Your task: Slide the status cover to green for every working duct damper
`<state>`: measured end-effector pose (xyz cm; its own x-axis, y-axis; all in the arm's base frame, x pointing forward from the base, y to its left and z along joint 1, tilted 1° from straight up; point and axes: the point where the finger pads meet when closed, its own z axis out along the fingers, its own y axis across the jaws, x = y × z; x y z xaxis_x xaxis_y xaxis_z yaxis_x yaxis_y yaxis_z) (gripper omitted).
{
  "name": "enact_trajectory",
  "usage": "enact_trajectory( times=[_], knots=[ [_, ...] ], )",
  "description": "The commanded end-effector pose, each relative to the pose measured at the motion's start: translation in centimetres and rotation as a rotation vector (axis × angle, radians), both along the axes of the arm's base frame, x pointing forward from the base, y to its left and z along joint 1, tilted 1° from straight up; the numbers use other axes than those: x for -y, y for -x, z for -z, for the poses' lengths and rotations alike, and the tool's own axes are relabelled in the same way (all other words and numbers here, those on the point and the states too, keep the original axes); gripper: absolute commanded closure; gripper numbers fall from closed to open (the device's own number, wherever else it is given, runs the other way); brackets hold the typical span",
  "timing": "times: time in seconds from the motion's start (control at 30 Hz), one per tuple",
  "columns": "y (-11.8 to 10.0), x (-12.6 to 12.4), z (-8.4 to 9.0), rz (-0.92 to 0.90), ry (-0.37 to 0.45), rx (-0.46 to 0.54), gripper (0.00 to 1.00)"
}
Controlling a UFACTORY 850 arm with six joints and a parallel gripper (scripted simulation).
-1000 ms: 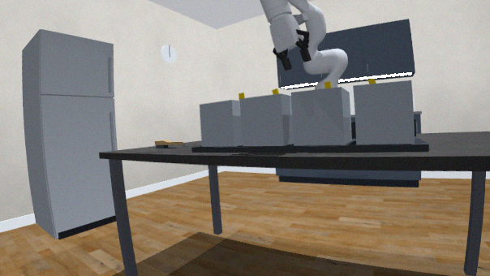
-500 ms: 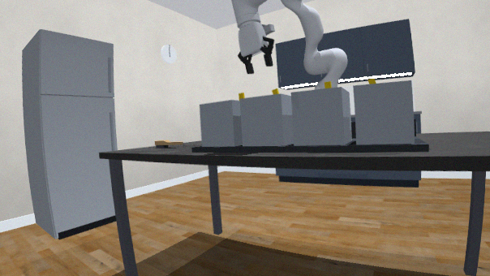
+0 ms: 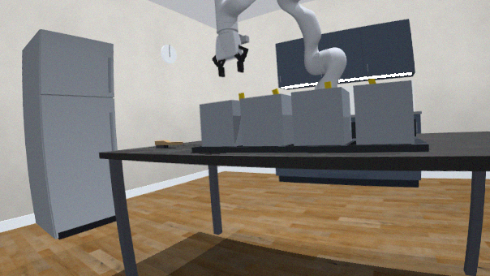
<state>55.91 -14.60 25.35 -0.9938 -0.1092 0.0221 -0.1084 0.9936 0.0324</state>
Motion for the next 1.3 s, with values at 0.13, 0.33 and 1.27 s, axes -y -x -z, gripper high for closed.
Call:
enact_trajectory(
  times=[0.13, 0.33, 1.27],
  knots=[
    [0.08, 3.15, -0.29, -0.049, 0.017, 0.027, 0.0],
    [0.08, 3.15, -0.29, -0.049, 0.017, 0.027, 0.61],
    [0.08, 3.15, -0.29, -0.049, 0.017, 0.027, 0.61]
  ],
)
